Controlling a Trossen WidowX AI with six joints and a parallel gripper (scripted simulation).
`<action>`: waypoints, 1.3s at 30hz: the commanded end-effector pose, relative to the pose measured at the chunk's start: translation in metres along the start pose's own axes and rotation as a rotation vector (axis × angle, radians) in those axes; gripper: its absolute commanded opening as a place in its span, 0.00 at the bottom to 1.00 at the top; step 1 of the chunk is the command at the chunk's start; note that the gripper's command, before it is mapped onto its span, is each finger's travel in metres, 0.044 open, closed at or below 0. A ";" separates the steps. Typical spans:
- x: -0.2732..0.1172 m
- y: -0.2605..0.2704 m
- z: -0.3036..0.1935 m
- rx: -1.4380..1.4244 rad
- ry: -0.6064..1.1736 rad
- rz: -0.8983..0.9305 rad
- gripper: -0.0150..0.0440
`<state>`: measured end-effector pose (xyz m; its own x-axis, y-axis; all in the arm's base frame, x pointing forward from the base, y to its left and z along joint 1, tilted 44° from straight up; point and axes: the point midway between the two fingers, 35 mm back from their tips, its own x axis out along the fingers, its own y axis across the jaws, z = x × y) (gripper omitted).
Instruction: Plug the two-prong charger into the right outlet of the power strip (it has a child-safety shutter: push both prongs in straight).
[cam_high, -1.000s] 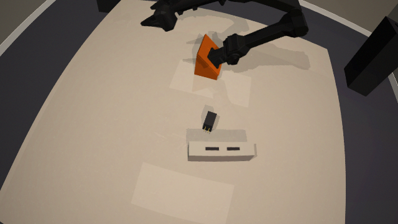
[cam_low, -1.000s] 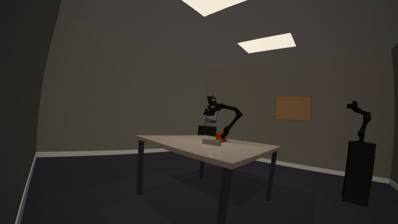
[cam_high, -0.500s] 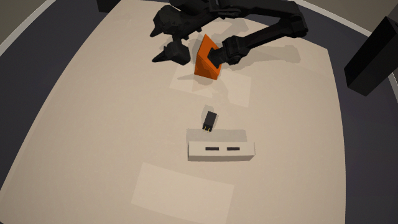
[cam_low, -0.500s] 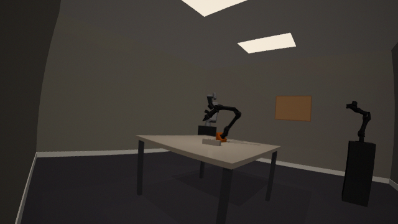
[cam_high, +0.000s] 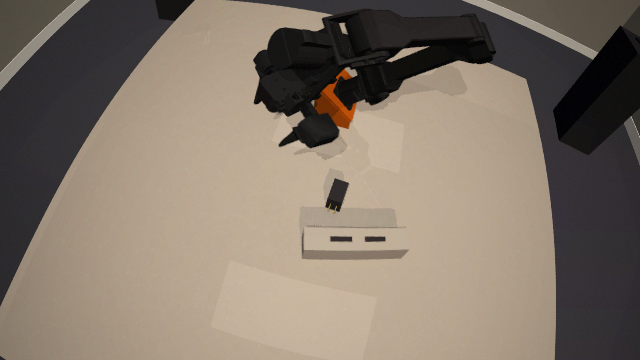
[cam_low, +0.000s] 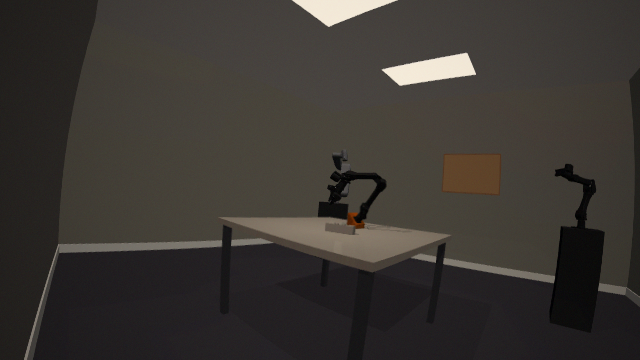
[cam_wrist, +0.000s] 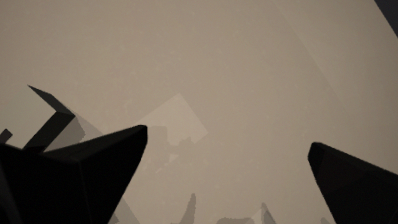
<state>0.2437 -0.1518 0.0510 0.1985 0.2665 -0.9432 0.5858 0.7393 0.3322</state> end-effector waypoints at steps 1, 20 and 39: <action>0.010 0.016 -0.011 -0.076 0.065 0.041 1.00; 0.033 0.093 -0.069 -0.437 0.323 0.253 1.00; 0.039 0.132 -0.109 -0.600 0.453 0.373 1.00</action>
<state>0.2445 0.0197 0.0624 -0.1052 0.6822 -0.7236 0.0023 0.7278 0.6858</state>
